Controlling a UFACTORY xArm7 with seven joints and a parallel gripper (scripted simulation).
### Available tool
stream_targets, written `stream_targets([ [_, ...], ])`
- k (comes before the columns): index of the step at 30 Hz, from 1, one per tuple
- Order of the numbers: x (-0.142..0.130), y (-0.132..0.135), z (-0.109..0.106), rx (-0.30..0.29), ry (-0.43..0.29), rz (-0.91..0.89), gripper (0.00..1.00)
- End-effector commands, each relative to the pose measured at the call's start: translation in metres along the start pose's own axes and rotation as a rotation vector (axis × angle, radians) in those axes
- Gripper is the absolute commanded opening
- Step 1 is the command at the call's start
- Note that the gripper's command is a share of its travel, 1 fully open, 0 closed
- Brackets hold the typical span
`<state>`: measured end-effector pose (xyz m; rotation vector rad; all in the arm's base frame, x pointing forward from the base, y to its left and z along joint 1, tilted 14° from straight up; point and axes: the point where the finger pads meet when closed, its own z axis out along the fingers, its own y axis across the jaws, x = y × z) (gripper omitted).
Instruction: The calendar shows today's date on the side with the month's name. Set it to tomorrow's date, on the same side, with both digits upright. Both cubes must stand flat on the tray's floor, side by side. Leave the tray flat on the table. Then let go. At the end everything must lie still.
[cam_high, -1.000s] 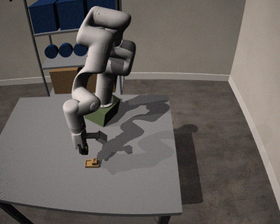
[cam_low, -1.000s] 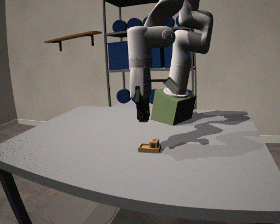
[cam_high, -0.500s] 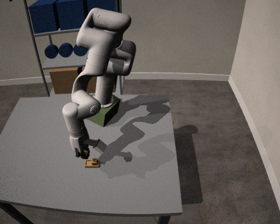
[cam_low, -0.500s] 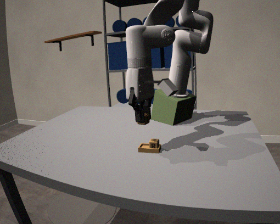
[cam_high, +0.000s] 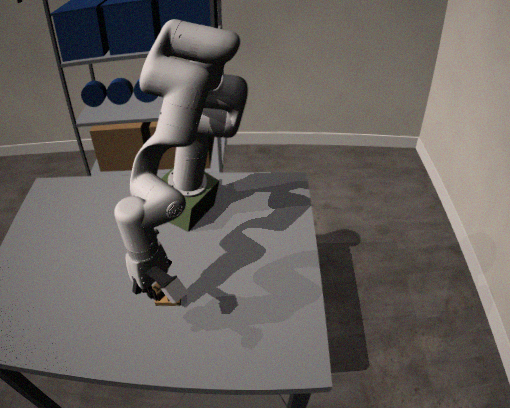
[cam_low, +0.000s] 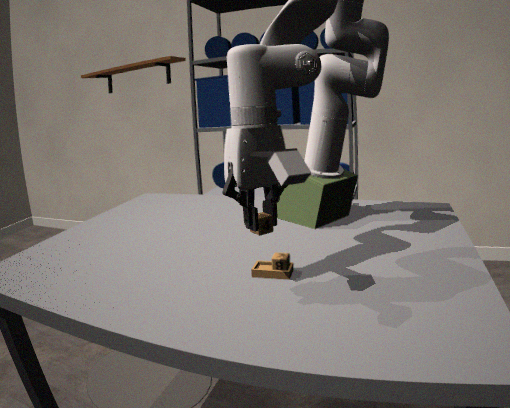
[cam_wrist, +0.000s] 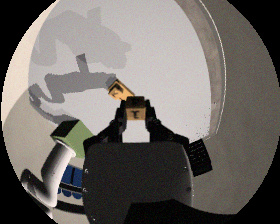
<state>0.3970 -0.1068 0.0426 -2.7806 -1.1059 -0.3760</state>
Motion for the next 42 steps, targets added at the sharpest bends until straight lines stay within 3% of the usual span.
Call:
stream_targets([
  [1, 0.010, 0.008, 0.000, 0.003, -0.025, 0.152, 0.27],
  [26, 0.060, 0.033, 0.007, -0.008, -0.027, 0.835, 0.27],
  [42, 0.068, 0.036, 0.008, -0.010, -0.027, 0.927, 0.27],
])
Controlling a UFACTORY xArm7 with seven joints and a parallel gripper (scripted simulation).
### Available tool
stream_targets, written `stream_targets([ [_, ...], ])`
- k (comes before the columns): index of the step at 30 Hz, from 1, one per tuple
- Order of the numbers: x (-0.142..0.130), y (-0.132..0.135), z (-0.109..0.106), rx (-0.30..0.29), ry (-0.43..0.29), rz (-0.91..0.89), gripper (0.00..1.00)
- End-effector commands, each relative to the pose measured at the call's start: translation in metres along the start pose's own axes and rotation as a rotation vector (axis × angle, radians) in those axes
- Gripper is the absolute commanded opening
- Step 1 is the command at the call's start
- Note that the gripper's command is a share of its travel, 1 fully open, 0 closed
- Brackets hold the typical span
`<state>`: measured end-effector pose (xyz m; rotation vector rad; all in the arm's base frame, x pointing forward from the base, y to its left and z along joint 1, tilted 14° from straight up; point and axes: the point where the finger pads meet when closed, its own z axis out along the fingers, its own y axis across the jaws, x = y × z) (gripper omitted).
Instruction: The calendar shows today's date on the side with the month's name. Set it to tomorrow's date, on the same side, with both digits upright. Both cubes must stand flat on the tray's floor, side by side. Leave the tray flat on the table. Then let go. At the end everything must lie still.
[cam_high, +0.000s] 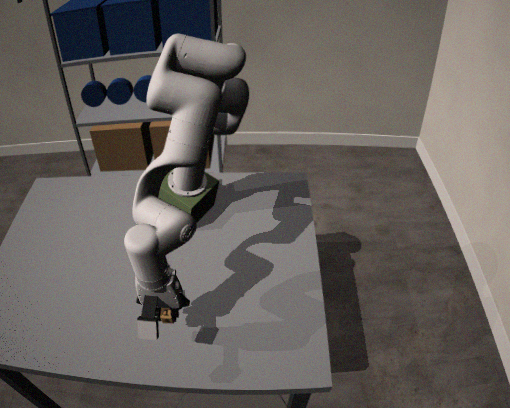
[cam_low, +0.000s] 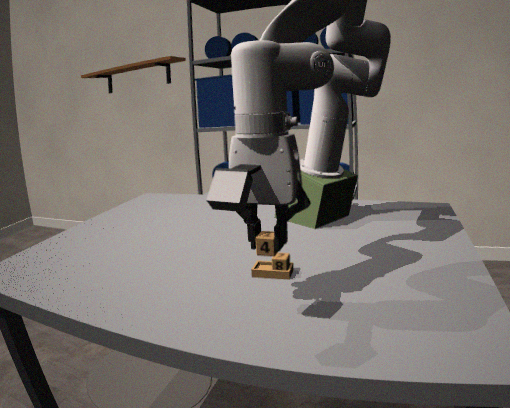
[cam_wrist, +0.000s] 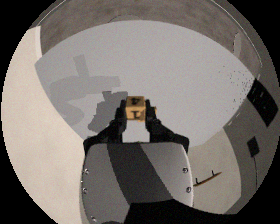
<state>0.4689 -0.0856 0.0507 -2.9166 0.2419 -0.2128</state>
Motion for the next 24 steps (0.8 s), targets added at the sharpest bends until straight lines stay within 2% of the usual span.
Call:
stream_targets([
  [1, 0.002, 0.000, -0.001, -0.002, 0.003, 0.003, 0.27],
  [13, 0.002, 0.000, 0.004, -0.002, 0.003, 0.003, 0.27],
  [18, 0.002, 0.000, 0.018, -0.002, 0.003, 0.003, 0.27],
  [24, 0.002, 0.000, 0.046, -0.002, 0.003, 0.003, 0.27],
])
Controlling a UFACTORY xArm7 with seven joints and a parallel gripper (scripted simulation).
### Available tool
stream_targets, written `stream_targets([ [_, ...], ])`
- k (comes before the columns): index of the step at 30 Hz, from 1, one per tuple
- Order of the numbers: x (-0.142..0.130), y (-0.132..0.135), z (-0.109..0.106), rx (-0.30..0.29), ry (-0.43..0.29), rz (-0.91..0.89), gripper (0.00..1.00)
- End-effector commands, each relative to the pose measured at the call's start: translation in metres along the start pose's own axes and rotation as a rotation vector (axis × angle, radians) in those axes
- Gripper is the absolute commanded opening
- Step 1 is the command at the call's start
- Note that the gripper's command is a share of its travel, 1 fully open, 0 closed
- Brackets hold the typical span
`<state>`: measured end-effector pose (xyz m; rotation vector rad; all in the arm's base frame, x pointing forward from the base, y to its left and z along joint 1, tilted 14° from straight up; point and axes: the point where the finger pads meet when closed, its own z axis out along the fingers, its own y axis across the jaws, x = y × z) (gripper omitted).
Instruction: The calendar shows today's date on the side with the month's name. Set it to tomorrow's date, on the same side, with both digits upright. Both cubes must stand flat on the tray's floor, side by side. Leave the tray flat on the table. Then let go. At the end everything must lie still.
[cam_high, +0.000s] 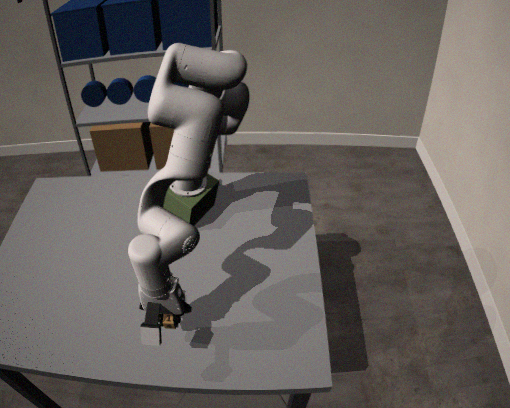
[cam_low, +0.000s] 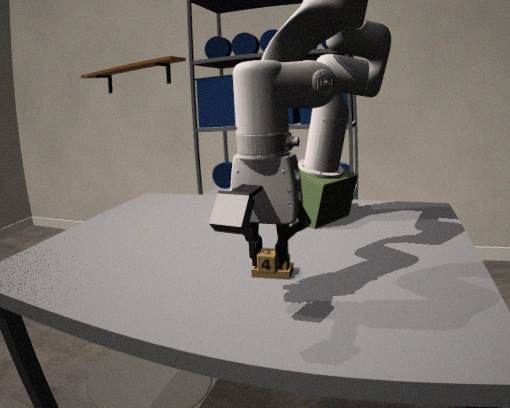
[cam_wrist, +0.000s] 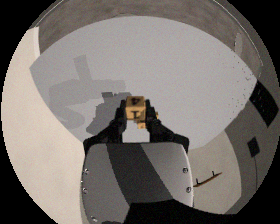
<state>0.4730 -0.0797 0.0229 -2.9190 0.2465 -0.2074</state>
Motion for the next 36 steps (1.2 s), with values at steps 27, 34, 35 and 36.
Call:
stream_targets([
  [27, 0.003, 0.000, 0.066, 0.001, 0.006, 0.000, 0.27],
  [34, 0.003, 0.000, 0.066, 0.001, 0.006, 0.000, 0.27],
  [35, 0.003, 0.000, 0.066, 0.001, 0.006, 0.000, 0.27],
  [36, 0.003, 0.000, 0.066, 0.001, 0.006, 0.000, 0.27],
])
